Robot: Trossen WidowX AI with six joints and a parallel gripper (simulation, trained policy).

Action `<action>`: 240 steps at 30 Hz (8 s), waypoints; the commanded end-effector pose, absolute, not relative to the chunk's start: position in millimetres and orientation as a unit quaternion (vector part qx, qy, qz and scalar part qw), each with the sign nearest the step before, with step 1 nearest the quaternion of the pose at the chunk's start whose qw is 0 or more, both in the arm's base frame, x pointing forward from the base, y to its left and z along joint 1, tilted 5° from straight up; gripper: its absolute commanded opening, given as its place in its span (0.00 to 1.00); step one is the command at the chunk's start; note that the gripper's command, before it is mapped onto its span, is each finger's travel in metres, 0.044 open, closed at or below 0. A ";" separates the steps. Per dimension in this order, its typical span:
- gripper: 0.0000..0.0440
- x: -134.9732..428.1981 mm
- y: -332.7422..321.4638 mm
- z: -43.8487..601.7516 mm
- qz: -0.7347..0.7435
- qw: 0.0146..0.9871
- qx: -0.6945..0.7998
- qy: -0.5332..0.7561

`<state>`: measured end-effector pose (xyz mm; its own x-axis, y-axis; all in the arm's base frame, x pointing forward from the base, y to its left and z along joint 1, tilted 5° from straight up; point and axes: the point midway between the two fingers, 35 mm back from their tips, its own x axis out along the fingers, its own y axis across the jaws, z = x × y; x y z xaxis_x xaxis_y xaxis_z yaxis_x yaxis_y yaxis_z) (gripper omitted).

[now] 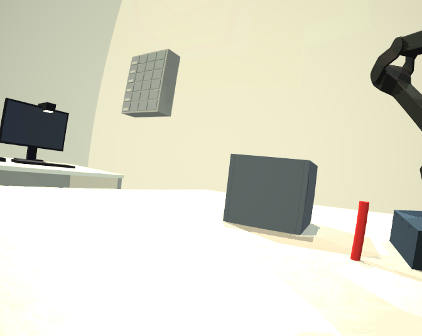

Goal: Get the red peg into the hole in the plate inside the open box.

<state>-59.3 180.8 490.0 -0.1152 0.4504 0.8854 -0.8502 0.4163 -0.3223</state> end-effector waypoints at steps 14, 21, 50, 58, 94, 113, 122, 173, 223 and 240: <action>1.00 -19.6 269.4 471.7 0.622 0.690 0.122 -0.350; 1.00 15.7 299.0 453.7 0.634 0.730 0.105 -0.234; 1.00 169.7 308.6 328.0 0.450 0.856 0.139 0.213; 1.00 200.8 284.7 291.9 0.356 0.864 0.175 0.311; 1.00 210.3 150.2 165.8 -0.137 0.699 0.370 0.596; 1.00 172.3 117.5 114.6 -0.347 0.571 0.389 0.634; 1.00 167.3 106.8 82.0 -0.397 0.550 0.384 0.626; 0.00 210.1 108.4 82.3 -0.347 0.550 0.497 0.575; 0.00 268.3 -30.3 194.0 -0.392 0.609 0.512 0.461; 0.00 286.5 -71.3 177.4 -0.412 0.591 0.508 0.471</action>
<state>282.7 -65.8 178.1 0.2137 -0.0081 -0.9769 0.9671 0.1433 0.2104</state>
